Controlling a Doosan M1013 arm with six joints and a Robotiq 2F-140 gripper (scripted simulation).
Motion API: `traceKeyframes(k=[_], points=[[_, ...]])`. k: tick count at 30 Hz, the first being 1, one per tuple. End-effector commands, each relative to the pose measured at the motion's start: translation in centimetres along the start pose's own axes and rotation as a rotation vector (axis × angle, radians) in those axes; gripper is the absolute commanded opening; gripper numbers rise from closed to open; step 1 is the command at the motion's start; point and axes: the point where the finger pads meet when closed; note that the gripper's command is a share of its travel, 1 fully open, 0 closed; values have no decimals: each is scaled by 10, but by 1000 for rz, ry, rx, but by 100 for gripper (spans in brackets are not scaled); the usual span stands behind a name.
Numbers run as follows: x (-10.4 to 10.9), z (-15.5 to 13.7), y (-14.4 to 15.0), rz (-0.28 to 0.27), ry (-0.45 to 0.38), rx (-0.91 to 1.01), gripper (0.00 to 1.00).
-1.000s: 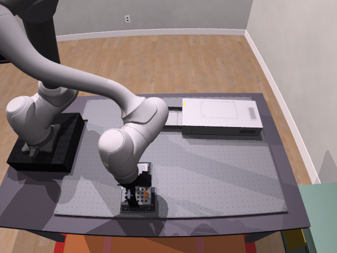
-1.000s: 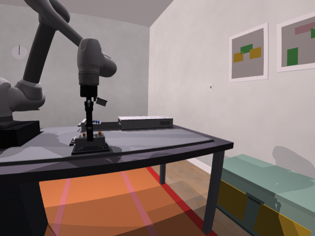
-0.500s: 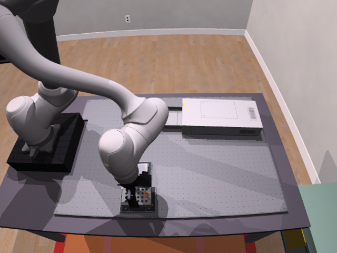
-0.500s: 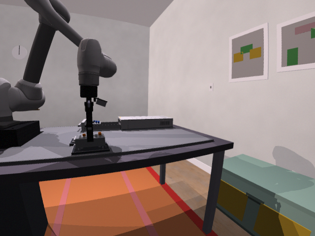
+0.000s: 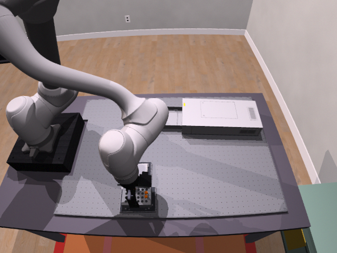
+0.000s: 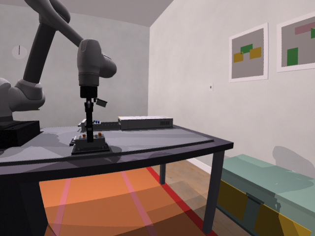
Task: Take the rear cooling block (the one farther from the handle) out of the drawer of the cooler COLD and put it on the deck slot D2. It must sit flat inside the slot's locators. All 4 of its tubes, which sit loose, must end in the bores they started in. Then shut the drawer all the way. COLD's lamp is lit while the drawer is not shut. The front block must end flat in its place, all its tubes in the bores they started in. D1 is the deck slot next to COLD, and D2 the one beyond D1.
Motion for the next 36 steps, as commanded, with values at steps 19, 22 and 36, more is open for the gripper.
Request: traceKeyframes(k=[19,22,36], points=[[-3,0,0,0,1,0,10],[-3,0,0,0,1,0,10],[-5,0,0,0,1,0,10]])
Point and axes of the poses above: the point where the finger pads meet when closed, its own x axis back along the fingers, its own y axis across the jaws, z = x × y, and after that the axes turned 2 degrees about x, right-handed
